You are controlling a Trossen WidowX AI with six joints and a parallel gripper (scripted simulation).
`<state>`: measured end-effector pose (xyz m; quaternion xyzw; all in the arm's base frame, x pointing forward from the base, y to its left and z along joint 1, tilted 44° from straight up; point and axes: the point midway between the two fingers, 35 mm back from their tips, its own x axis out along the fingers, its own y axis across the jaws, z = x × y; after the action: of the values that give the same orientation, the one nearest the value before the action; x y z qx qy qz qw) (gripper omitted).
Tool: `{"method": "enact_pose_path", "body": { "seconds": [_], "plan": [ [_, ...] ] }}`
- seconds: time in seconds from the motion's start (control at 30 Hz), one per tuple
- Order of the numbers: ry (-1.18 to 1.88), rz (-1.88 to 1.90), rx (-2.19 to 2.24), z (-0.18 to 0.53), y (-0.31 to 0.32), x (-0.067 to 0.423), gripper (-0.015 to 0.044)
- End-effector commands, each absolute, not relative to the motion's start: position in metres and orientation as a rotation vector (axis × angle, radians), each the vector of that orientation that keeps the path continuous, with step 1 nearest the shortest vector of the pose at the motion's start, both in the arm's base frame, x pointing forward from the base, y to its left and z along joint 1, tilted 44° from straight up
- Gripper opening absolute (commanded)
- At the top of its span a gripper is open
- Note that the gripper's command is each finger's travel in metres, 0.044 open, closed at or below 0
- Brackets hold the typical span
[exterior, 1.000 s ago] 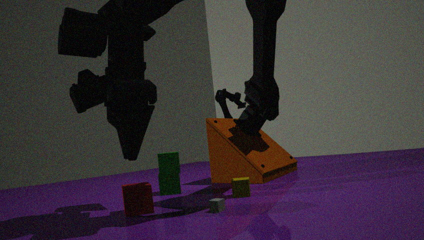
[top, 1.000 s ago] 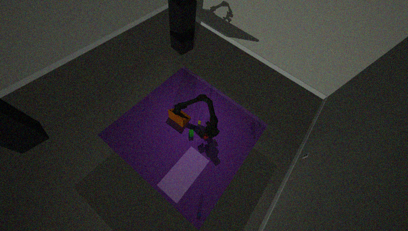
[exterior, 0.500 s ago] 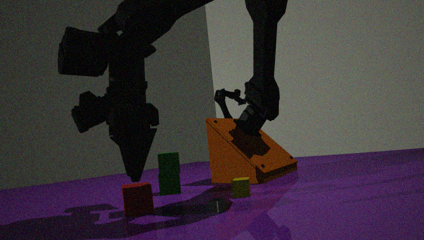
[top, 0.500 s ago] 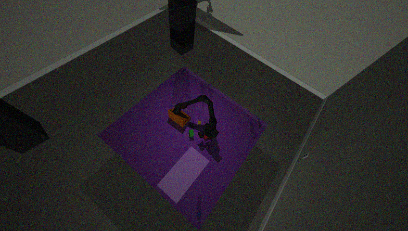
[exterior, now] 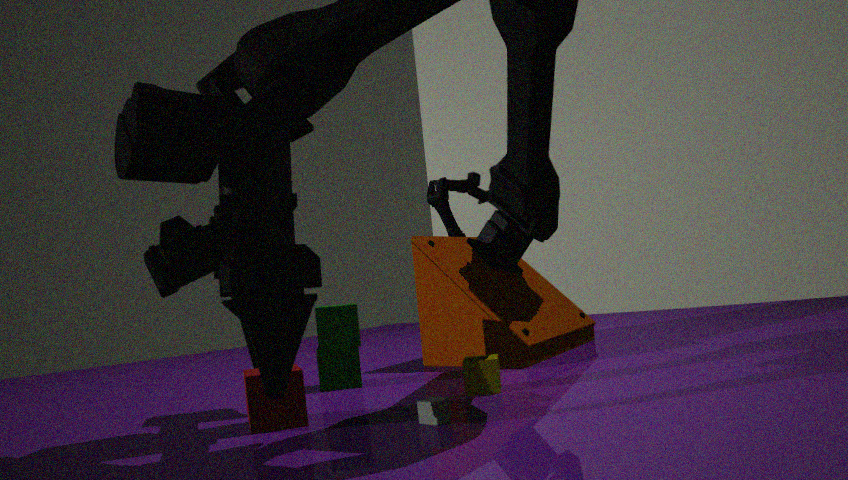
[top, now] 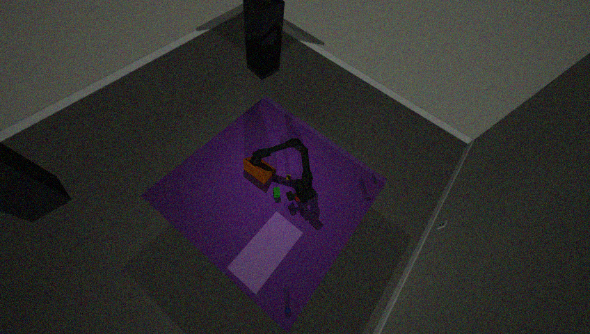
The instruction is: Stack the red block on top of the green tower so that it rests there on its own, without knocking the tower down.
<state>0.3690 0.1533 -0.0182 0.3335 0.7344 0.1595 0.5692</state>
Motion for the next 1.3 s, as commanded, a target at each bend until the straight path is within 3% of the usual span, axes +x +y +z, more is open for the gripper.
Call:
{"method": "enact_pose_path", "body": {
  "seconds": [0.0,0.83,1.13,1.27],
  "plan": [
    [1.743,0.368,0.792,-0.0277,0.1579,0.3634,0.0440],
    [1.744,0.369,0.793,-0.0339,0.1637,0.3614,0.0440],
    [1.744,0.369,0.793,-0.0339,0.1637,0.3614,0.0204],
    [1.744,0.369,0.793,-0.0339,0.1637,0.3614,0.0177]
  ]
}}
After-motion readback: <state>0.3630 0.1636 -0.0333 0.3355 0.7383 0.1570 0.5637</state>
